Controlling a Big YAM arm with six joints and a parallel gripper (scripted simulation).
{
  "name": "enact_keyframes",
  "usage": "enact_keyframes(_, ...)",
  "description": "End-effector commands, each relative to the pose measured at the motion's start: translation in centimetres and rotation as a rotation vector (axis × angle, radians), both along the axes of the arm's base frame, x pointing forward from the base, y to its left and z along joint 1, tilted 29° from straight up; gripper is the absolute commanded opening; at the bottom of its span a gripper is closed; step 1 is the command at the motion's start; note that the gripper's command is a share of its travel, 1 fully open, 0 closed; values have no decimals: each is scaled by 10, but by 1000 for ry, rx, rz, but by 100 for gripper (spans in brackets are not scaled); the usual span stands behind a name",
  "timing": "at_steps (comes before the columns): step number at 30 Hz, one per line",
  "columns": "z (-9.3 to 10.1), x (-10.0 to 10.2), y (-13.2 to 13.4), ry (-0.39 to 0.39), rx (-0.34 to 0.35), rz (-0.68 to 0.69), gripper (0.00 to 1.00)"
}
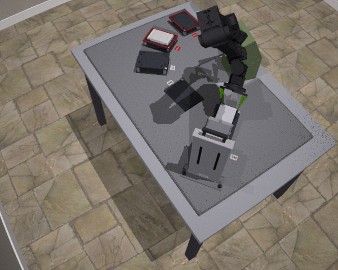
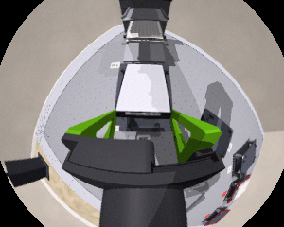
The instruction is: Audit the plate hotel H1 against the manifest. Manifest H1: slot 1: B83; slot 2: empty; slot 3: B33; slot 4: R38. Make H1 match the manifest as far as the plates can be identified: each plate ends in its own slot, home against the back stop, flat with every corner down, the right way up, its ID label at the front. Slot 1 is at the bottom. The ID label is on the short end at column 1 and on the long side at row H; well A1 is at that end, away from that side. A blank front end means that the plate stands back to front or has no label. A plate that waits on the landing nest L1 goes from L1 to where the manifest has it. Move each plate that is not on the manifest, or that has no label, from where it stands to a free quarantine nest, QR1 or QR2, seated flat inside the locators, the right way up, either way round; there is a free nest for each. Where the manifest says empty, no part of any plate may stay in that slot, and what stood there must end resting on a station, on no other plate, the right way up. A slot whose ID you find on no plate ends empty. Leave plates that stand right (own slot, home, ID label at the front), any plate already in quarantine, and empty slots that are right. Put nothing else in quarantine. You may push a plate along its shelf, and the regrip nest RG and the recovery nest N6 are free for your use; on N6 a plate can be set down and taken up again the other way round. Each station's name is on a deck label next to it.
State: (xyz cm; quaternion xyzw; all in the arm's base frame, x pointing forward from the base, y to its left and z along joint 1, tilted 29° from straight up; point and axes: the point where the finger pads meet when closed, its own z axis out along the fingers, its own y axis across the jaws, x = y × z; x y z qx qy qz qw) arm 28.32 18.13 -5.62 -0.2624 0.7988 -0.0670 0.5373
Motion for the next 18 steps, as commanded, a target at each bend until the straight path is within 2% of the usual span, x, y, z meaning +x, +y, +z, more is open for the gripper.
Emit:
enact_keyframes(1,8,-8,-1,6,15,0,86)
enact_keyframes(5,12,-3,4,-4,29,-7,86)
enact_keyframes(8,7,-10,1,12,8,0,86)
enact_keyframes(10,13,-10,2,4,18,0,86)
enact_keyframes(16,14,-5,1,2,22,-16,86)
enact_keyframes(18,17,-9,4,0,23,-3,86)
